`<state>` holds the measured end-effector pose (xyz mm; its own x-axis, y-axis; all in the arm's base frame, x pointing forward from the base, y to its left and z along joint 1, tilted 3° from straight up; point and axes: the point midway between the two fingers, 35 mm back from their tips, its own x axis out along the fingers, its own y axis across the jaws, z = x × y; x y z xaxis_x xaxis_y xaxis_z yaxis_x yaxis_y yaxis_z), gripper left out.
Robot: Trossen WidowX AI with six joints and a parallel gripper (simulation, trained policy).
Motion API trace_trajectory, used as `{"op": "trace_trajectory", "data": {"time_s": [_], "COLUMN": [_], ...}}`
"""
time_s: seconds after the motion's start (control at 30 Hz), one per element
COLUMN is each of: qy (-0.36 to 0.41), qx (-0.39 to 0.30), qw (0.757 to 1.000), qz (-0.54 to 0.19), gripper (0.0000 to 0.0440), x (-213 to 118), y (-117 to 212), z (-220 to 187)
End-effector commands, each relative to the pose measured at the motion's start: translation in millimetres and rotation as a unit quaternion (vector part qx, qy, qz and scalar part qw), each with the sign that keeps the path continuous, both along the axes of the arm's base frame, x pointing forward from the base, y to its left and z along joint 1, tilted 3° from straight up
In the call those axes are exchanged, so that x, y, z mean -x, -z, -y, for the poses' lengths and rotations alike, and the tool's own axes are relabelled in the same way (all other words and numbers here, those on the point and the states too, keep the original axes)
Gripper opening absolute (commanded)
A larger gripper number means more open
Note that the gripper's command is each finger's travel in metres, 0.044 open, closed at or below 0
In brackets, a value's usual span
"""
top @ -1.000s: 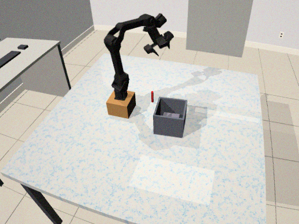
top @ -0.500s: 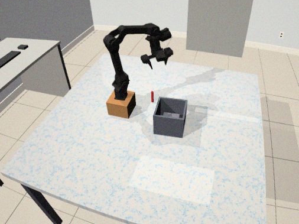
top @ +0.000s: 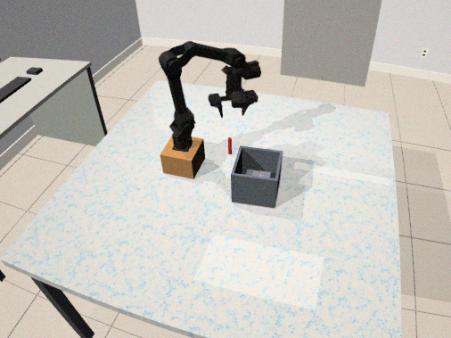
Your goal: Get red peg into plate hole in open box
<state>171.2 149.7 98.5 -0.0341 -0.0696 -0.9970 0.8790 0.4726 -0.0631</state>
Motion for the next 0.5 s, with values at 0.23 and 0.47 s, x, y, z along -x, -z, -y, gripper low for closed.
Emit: {"op": "trace_trajectory", "data": {"time_s": [0.23,0.47], "qy": [0.018,0.033], "qx": [0.030,0.042], "qw": [0.999,0.997], "qz": [-0.041,-0.048], "gripper": [0.0402,0.0395], "x": [9,11], "y": [33,58], "z": [19,29]}}
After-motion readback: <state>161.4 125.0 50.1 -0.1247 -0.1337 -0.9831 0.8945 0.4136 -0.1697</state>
